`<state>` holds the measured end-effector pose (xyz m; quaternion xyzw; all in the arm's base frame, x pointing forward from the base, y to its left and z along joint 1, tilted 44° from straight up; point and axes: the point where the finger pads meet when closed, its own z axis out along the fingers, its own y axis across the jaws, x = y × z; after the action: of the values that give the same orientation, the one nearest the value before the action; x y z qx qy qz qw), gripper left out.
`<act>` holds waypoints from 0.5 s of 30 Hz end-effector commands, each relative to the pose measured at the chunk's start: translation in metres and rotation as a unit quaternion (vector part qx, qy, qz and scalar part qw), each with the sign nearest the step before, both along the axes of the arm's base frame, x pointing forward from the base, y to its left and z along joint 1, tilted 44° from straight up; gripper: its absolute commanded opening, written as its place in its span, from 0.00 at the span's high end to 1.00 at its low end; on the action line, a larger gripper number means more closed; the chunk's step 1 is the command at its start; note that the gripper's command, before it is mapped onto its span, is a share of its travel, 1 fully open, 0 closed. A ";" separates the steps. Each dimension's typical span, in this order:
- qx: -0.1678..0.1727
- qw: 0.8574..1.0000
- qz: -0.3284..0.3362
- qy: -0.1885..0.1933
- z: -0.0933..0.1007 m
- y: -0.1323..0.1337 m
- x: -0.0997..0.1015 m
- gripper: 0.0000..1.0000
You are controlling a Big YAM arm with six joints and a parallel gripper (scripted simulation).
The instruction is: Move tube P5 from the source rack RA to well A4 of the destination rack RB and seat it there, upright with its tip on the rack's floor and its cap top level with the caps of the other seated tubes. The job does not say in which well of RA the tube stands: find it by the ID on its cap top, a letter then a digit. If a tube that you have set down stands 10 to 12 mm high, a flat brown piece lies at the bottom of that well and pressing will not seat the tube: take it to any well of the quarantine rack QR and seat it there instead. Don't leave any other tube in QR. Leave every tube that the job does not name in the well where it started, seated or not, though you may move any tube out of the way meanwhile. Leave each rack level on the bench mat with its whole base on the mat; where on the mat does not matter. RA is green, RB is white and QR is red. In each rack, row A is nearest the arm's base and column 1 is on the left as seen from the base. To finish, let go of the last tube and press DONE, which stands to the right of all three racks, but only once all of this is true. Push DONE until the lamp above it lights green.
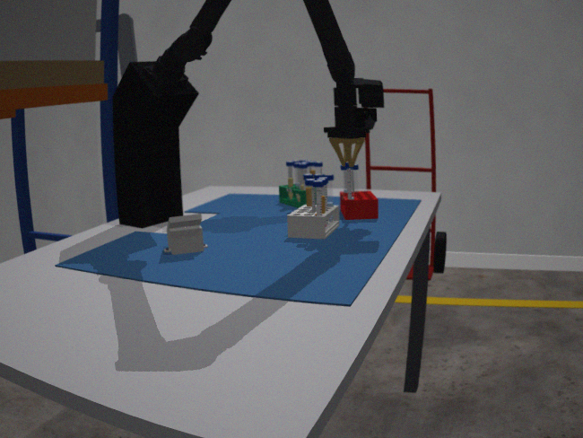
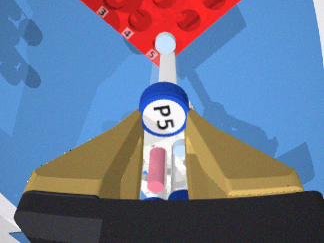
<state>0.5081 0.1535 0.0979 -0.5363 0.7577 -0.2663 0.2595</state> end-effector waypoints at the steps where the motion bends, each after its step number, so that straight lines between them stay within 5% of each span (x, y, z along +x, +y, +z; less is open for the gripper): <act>1: 0.005 1.000 0.003 -0.016 0.011 0.003 0.012 1.00; 14: 0.004 1.000 0.003 -0.012 0.004 0.002 0.016 1.00; 15: 0.008 1.000 0.001 -0.021 0.017 0.000 0.016 1.00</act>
<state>0.5128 0.1530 0.0921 -0.5369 0.7576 -0.2661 0.2587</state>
